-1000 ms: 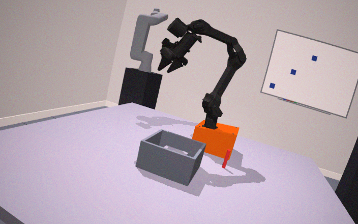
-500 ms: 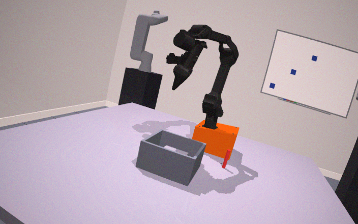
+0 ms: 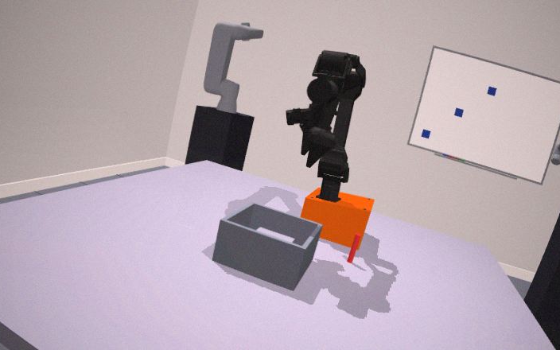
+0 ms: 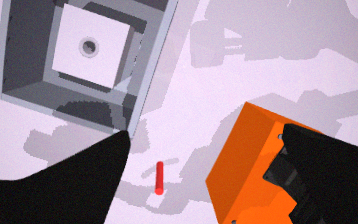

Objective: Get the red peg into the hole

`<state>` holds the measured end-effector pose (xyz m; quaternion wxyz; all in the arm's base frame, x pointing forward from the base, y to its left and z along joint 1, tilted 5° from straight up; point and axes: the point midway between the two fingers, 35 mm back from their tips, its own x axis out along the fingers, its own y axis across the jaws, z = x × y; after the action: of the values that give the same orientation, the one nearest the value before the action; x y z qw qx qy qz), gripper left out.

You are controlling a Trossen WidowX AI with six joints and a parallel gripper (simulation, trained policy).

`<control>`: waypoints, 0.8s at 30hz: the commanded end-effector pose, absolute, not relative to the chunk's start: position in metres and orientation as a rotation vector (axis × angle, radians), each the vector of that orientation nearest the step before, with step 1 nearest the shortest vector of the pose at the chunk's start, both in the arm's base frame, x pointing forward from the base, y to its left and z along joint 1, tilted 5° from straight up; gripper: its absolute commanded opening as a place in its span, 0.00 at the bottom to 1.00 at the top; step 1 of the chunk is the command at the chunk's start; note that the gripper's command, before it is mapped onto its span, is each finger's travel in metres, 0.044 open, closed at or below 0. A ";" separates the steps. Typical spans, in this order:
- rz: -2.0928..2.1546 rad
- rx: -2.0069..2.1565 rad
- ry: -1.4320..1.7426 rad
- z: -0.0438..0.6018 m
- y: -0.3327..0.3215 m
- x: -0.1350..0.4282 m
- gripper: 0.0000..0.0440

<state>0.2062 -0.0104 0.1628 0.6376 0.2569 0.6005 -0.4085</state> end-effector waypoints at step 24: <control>-0.937 0.331 1.613 0.108 0.097 0.154 1.00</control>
<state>0.1571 0.0921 0.1128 0.5874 0.1471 0.6878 -0.4003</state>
